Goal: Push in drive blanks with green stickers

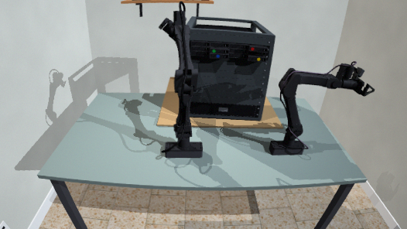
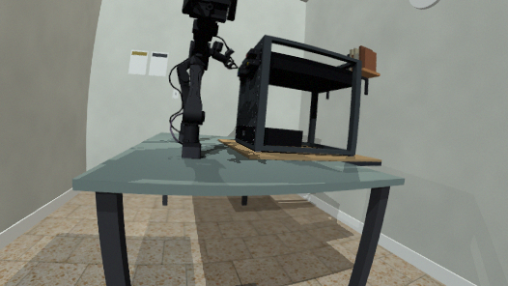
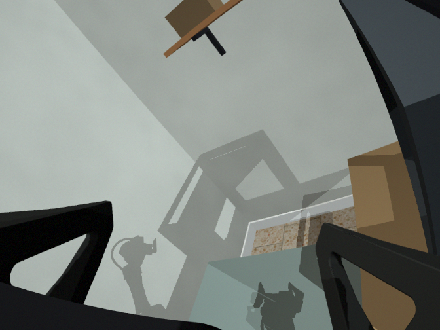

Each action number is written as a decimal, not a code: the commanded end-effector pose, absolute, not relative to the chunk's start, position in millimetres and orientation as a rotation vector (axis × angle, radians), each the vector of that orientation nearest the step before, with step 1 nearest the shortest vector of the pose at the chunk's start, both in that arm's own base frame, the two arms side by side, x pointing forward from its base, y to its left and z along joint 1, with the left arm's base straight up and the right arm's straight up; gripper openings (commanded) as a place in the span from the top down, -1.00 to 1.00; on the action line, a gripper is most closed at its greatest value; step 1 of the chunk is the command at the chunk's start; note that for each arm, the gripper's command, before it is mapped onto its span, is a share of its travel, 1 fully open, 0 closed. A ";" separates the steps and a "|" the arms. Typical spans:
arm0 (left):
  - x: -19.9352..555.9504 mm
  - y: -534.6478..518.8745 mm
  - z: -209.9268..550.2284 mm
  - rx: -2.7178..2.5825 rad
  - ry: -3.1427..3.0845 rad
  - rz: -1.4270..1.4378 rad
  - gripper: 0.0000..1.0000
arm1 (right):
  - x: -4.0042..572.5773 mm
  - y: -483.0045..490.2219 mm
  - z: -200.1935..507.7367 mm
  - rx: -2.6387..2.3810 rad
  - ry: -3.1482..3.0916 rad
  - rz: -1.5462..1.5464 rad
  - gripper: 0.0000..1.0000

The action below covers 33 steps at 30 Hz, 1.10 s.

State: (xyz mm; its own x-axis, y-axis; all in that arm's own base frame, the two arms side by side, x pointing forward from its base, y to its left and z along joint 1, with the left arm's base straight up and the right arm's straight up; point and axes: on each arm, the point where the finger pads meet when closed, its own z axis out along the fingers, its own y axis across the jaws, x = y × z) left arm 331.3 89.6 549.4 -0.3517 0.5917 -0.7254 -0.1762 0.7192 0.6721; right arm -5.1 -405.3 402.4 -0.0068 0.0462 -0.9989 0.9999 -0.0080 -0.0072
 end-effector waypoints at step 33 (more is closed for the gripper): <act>275.3 34.4 605.9 0.433 1.483 0.806 -1.00 | -1.9 -397.9 415.9 1.215 1.206 -1.215 -1.00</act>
